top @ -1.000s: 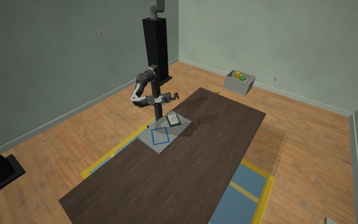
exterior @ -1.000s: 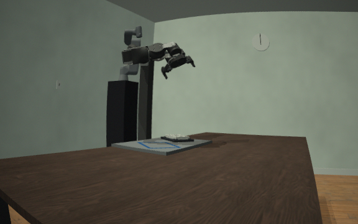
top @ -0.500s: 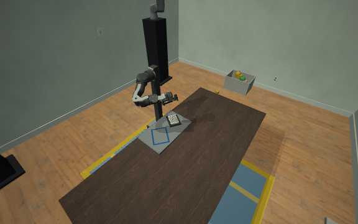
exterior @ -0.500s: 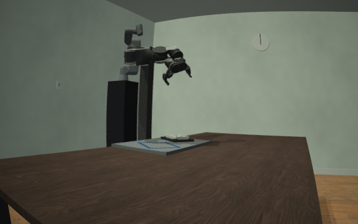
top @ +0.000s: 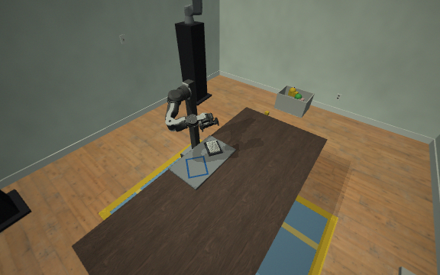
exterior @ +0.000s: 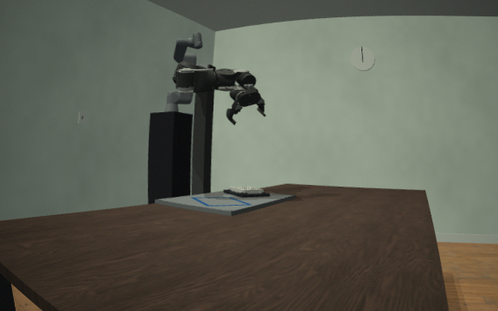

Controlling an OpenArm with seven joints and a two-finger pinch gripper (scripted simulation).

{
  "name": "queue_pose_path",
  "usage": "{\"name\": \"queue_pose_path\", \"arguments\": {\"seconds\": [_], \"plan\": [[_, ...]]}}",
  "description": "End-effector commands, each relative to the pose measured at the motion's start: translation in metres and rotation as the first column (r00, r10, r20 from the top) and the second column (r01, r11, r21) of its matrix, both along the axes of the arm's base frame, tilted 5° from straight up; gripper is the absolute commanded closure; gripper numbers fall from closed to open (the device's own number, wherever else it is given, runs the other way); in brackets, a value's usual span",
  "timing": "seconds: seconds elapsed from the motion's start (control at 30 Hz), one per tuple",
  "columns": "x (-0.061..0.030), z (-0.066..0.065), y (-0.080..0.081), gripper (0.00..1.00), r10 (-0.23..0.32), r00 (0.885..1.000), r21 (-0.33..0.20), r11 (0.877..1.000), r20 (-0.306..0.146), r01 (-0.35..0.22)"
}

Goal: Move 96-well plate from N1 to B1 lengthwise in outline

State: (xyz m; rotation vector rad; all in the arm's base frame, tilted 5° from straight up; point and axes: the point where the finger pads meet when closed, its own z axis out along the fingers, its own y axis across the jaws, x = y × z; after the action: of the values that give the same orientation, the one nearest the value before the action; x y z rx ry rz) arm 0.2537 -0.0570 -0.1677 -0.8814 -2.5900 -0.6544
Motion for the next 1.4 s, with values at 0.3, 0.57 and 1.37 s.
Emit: {"name": "queue_pose_path", "arguments": {"seconds": [0.3,0.57,1.37], "plan": [[0.008,-0.014,-0.003,0.23,-0.04,0.998,-0.095,0.994,0.056,0.045],[0.0035,-0.058,0.009,0.23,0.012,0.99,-0.333,0.942,0.139,0.035],[-0.0004,-0.101,0.021,0.23,0.08,0.974,-0.55,0.834,0.212,0.052]]}}
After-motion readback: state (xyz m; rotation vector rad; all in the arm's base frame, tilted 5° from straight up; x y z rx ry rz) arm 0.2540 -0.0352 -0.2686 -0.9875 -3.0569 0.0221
